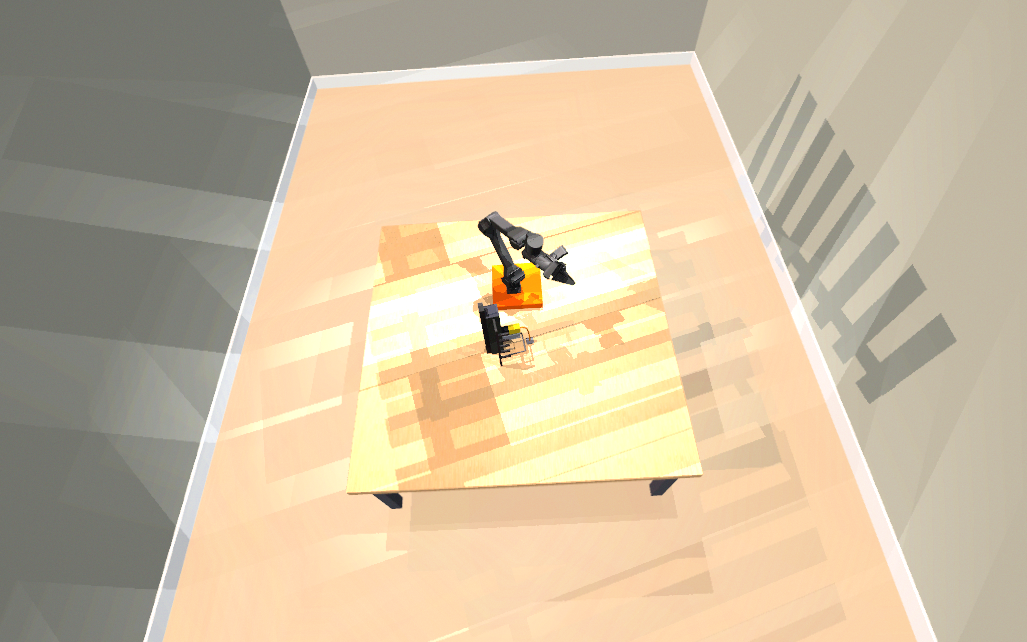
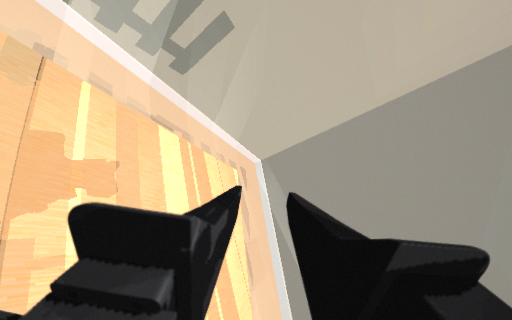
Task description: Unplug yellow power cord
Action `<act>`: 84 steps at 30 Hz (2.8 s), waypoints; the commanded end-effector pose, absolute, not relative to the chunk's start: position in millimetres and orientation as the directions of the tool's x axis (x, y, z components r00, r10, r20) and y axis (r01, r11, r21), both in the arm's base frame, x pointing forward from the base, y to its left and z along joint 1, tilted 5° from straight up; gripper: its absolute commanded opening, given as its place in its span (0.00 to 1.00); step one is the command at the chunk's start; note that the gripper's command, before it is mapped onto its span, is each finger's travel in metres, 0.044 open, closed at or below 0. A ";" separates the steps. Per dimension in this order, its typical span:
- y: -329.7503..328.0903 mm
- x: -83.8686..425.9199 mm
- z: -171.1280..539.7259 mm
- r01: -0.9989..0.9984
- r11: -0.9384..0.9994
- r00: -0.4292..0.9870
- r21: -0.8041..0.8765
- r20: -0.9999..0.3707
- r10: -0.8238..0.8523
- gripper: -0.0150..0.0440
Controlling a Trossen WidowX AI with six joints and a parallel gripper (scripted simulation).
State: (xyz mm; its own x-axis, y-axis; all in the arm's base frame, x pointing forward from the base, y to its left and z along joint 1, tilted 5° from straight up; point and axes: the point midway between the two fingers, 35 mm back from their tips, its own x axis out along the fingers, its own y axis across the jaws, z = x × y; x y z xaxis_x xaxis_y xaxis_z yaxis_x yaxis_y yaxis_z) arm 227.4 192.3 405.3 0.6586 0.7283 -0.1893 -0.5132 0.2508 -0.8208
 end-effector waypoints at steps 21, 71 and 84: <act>39.8 251.2 160.8 -0.988 -0.128 0.095 -0.092 -0.995 -0.022 0.53; -0.4 257.4 150.3 -0.988 -0.128 0.096 -0.092 -0.995 -0.025 0.53; -0.6 257.3 153.1 -0.988 -0.125 0.097 -0.093 -0.995 -0.028 0.25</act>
